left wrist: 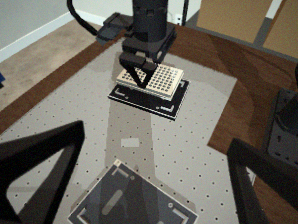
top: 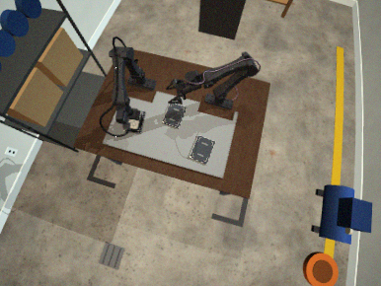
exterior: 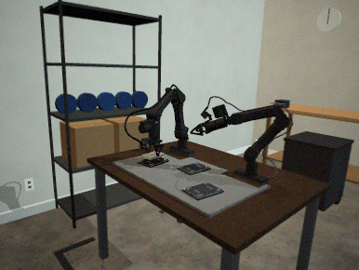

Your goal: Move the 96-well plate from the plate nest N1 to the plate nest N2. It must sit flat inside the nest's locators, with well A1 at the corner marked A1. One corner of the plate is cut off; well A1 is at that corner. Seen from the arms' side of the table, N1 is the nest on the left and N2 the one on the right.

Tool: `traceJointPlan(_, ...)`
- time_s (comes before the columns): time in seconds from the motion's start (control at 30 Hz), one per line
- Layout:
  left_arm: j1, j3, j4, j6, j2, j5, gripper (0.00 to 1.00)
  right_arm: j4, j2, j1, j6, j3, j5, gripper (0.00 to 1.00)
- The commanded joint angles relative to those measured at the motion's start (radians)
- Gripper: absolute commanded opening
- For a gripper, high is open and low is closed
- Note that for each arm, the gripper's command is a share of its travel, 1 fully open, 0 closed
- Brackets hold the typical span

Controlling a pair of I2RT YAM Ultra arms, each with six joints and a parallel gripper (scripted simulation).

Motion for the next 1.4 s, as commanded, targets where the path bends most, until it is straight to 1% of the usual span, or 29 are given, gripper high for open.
traceJointPlan(0.0, 0.004, 0.007, 0.025, 0.001, -0.002, 0.011, 1.00, 0.014, 0.009, 0.012, -0.005, -0.012, 0.007, 0.78)
traceJointPlan(0.13, 0.004, 0.007, 0.025, 0.001, -0.002, 0.011, 1.00, 0.015, 0.009, 0.012, -0.005, -0.012, 0.007, 0.78)
traceJointPlan(0.2, 0.004, 0.007, 0.025, 0.001, -0.002, 0.011, 1.00, 0.006, -0.013, 0.001, -0.003, -0.012, 0.001, 0.78)
traceJointPlan(0.4, 0.004, 0.007, 0.025, 0.001, -0.002, 0.011, 1.00, 0.053, -0.017, 0.010, -0.011, -0.031, 0.006, 0.78)
traceJointPlan(0.83, 0.004, 0.007, 0.025, 0.001, -0.002, 0.011, 1.00, 0.147, 0.044, 0.014, -0.013, -0.095, 0.007, 0.78)
traceJointPlan(1.07, 0.004, 0.007, 0.025, 0.001, -0.002, 0.011, 1.00, 0.166, 0.066, 0.007, -0.013, -0.112, 0.007, 0.78)
traceJointPlan(1.17, 0.004, 0.007, 0.025, 0.001, -0.002, 0.011, 1.00, 0.152, 0.066, 0.007, -0.013, -0.113, 0.008, 0.78)
traceJointPlan(1.27, 0.004, 0.007, 0.025, 0.001, -0.002, 0.011, 1.00, 0.091, 0.050, 0.005, -0.018, -0.048, 0.008, 0.78)
traceJointPlan(1.37, 0.004, 0.007, 0.025, 0.001, -0.002, 0.011, 1.00, 0.081, 0.048, 0.005, -0.015, -0.041, 0.008, 0.78)
